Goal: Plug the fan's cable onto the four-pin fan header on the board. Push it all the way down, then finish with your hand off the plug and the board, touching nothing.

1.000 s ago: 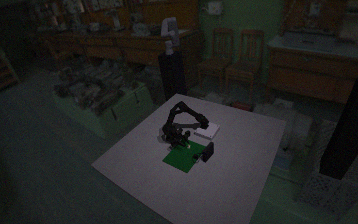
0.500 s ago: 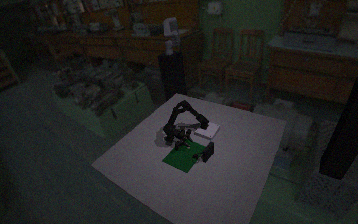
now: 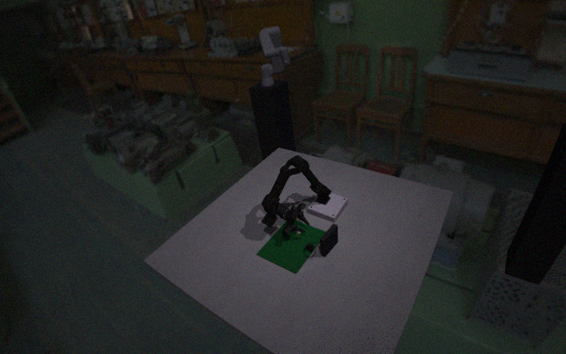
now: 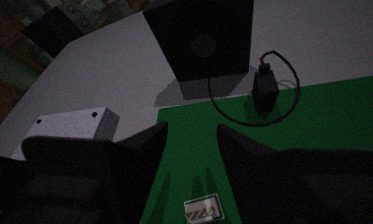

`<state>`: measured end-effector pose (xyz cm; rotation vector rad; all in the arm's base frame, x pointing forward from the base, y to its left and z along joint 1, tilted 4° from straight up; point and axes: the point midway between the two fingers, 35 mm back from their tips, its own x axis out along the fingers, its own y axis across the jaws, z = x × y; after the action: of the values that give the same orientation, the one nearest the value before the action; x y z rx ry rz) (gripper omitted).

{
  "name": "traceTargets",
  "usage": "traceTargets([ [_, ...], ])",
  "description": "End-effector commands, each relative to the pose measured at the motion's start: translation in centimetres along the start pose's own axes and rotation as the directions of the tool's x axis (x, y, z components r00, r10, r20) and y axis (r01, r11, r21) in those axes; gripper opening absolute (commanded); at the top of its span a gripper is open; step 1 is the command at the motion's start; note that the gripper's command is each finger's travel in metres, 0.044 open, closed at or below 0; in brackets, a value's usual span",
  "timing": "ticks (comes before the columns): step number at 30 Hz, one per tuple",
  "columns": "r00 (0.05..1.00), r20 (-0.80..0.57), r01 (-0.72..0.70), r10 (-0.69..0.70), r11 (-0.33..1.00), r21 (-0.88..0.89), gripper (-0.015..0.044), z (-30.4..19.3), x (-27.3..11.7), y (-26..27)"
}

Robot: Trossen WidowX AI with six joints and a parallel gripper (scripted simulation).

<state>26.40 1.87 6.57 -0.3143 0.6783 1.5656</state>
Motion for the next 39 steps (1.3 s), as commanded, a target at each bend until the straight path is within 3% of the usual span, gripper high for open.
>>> traceTargets([
  [1, 0.995, -0.102, -0.009, 0.012, 1.0, 0.027, 0.0205, -0.1, 0.1, 0.0],
  [17, 0.892, -0.451, 0.099, -0.036, 0.988, 0.117, 0.0205, 0.0, -0.2, -0.8],
  [39, 0.602, -0.738, 0.513, -0.307, 0.856, 0.062, 0.0205, 2.8, -2.7, -3.3],
])
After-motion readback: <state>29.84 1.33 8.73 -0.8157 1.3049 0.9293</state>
